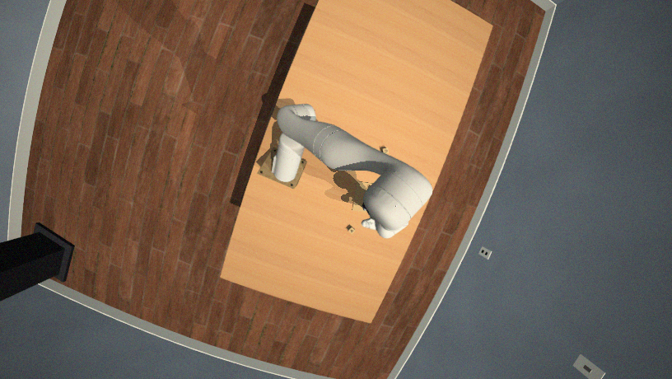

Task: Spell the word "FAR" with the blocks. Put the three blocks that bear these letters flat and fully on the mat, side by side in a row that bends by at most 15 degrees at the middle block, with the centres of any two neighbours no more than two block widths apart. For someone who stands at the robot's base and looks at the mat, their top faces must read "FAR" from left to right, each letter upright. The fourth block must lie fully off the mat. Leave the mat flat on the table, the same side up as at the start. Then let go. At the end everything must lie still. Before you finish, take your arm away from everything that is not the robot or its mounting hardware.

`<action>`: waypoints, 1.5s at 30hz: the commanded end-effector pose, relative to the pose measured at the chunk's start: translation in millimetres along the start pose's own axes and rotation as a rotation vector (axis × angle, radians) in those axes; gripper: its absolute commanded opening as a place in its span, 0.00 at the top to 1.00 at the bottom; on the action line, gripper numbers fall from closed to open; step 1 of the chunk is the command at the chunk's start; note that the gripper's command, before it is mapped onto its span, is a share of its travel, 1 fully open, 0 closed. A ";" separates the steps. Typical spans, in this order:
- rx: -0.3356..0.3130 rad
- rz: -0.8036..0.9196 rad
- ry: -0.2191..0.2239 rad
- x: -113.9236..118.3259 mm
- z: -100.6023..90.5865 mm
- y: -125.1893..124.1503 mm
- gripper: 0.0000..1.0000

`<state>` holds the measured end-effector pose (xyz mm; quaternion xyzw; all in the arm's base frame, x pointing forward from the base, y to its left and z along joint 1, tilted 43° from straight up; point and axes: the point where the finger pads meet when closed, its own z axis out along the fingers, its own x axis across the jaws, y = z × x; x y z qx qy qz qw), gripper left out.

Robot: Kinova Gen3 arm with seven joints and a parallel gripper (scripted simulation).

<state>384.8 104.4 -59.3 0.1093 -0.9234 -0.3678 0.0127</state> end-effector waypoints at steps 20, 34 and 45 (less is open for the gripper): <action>0.010 -0.008 -0.006 -1.7 -0.7 -5.6 0.33; 0.010 -0.008 -0.006 -1.7 -0.7 -5.6 0.21; 0.008 -0.010 0.002 -0.2 -27.3 -3.9 0.21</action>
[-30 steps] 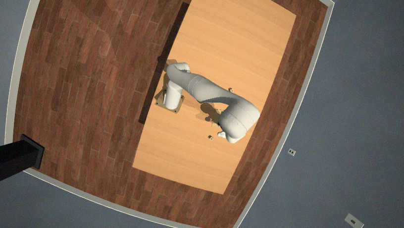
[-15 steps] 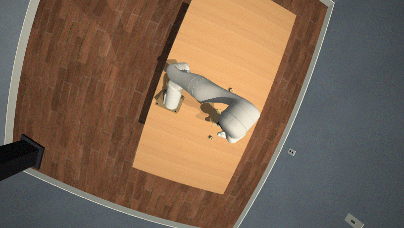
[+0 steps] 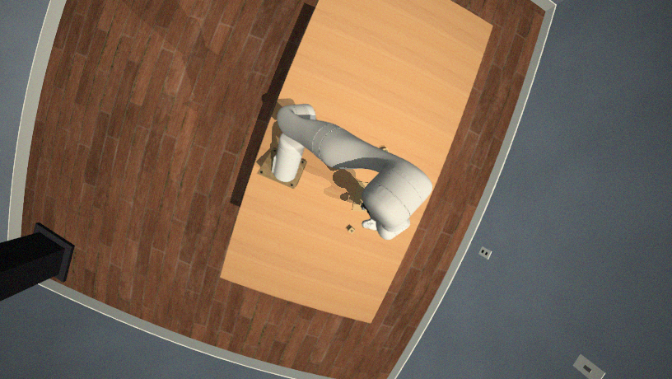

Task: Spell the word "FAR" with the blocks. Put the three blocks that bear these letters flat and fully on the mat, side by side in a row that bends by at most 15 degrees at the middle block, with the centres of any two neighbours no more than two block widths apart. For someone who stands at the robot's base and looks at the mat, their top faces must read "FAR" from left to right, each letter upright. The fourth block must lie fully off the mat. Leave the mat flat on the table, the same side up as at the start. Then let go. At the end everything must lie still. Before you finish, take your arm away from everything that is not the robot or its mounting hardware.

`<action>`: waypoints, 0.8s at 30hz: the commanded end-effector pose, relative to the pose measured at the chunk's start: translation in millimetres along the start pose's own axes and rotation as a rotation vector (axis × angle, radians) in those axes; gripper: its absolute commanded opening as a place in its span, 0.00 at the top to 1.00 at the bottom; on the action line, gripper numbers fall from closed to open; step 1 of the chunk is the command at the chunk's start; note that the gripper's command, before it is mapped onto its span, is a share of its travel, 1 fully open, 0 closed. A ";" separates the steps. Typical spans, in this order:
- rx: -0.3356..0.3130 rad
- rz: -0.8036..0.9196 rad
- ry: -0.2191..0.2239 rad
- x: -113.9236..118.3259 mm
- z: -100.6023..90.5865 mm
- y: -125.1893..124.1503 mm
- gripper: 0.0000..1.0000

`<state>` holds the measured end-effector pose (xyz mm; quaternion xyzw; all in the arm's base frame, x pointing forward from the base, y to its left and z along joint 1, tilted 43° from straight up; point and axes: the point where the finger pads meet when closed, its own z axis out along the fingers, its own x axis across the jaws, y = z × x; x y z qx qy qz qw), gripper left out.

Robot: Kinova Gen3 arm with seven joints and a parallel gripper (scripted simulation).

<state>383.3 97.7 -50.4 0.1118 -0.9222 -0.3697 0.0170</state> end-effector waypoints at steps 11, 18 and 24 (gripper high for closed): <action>0.015 -0.008 -0.007 -1.6 -63.9 -5.1 0.21; 0.010 -0.006 -0.005 -0.4 -79.4 -4.9 0.21; 0.016 -0.005 -0.013 -2.9 -80.1 -6.6 0.00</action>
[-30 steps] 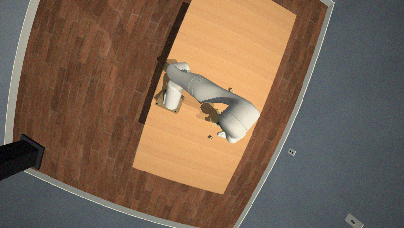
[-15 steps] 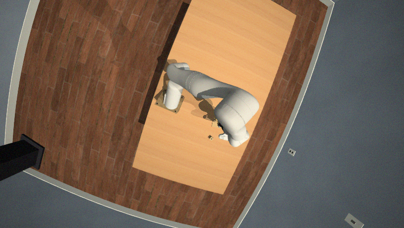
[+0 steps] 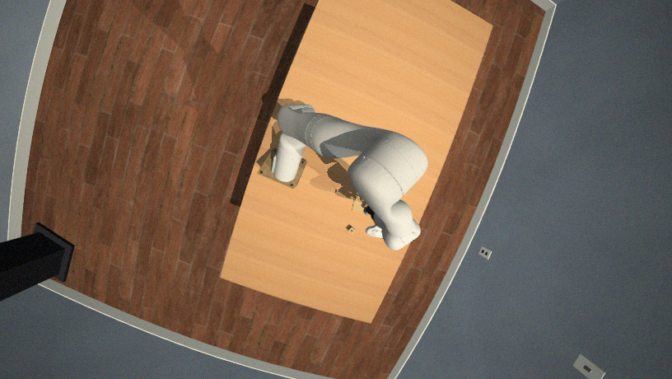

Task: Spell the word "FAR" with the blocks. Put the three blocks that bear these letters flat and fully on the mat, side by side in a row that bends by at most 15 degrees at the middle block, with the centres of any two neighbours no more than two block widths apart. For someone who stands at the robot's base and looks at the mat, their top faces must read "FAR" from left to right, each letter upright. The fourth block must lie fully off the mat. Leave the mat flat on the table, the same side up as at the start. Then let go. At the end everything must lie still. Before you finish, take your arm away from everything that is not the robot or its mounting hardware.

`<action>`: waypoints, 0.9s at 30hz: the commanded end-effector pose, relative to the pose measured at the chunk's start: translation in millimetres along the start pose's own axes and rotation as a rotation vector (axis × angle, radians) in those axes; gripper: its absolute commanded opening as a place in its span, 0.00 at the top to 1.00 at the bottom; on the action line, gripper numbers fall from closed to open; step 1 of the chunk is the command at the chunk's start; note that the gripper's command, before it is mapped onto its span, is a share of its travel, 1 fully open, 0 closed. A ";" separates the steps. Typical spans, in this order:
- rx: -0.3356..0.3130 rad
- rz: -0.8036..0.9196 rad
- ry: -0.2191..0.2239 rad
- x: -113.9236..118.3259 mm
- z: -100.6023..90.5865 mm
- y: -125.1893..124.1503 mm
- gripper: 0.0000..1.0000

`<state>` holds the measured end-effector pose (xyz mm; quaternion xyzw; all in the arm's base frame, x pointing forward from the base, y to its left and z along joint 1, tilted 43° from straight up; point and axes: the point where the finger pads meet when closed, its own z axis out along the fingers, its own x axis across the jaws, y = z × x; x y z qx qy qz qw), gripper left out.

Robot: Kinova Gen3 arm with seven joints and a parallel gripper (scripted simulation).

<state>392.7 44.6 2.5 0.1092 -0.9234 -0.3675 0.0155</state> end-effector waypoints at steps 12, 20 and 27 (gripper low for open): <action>0.010 -0.010 -0.009 -2.6 -4.7 -3.8 0.00; 0.010 -0.006 -0.009 -2.7 -4.9 -4.9 0.00; 0.004 0.287 -0.004 17.1 1.9 -88.7 0.00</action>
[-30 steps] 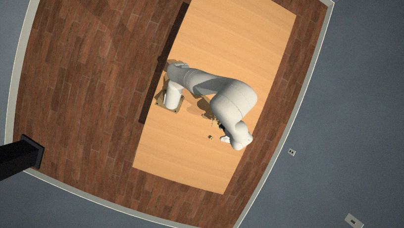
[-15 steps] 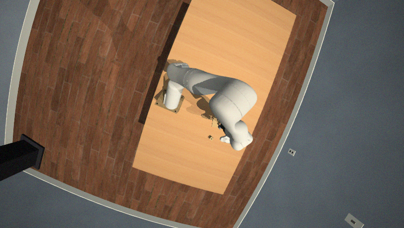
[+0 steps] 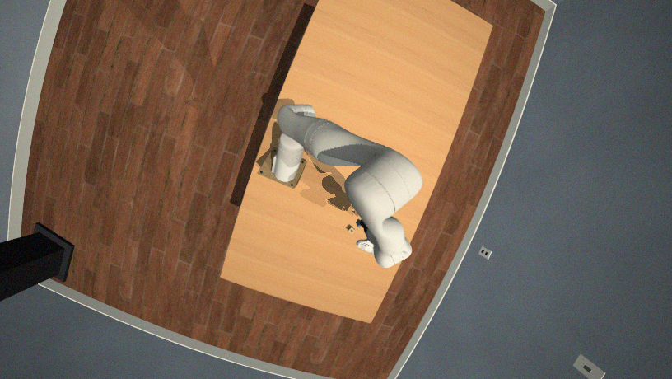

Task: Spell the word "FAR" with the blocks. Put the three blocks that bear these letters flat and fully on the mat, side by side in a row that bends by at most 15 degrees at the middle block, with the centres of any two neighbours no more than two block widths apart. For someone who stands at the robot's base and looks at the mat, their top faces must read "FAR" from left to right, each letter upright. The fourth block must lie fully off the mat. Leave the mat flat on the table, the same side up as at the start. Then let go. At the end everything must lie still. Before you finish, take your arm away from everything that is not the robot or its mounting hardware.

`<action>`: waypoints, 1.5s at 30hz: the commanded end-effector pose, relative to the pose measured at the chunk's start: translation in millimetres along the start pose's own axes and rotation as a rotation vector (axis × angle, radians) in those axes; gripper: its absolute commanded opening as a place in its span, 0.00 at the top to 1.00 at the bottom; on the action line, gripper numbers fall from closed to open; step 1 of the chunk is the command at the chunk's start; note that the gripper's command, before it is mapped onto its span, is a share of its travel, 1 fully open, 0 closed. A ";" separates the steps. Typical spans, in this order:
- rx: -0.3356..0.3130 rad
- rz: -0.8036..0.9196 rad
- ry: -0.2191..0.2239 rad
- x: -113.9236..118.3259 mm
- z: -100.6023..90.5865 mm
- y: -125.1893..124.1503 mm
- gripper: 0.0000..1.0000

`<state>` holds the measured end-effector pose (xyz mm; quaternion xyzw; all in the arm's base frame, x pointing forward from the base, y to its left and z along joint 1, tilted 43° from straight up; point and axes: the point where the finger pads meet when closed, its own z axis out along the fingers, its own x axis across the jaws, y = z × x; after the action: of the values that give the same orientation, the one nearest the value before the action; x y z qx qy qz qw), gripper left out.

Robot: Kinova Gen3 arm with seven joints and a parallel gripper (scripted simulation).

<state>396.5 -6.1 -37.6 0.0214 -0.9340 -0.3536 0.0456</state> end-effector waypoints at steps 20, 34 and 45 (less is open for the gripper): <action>-0.014 0.235 0.003 7.0 14.9 -67.6 0.00; -0.014 0.235 0.003 7.0 14.9 -67.6 0.00; -0.014 0.235 0.003 7.0 14.9 -67.6 0.00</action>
<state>388.3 -45.4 -93.0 -0.0798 -0.9289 -0.3510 0.0872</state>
